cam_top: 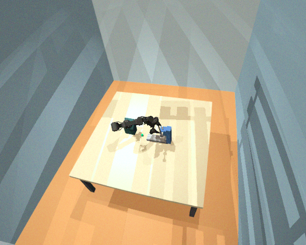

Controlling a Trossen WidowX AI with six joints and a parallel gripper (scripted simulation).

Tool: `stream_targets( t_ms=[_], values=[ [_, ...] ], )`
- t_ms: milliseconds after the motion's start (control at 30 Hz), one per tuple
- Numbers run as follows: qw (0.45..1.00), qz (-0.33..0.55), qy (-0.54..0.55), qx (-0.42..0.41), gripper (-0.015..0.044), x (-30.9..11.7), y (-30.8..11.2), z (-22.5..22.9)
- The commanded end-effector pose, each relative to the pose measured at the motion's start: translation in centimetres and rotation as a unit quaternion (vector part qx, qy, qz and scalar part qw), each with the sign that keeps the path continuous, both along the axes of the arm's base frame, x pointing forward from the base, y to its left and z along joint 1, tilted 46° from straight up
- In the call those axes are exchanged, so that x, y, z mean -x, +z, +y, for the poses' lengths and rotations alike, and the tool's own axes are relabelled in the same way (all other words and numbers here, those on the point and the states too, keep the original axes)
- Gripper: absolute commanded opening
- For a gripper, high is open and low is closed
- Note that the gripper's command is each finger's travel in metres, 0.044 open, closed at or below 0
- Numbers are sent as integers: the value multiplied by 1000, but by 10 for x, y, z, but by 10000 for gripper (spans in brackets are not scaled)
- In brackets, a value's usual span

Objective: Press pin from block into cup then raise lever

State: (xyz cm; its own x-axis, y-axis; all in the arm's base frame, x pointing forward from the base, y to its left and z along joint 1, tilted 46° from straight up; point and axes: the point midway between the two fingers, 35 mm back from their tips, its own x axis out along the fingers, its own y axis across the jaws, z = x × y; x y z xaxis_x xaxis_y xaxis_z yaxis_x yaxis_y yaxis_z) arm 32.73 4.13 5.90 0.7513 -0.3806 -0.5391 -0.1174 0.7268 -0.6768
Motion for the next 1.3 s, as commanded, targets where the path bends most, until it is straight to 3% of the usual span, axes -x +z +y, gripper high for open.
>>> stream_targets(
  t_ms=[0,667,1267],
  values=[
    [1000,3,-14,-7,440,-12,55,41],
    [999,-4,-23,25,440,29,200,92],
    [999,-5,-23,26,440,17,195,84]
  ],
)
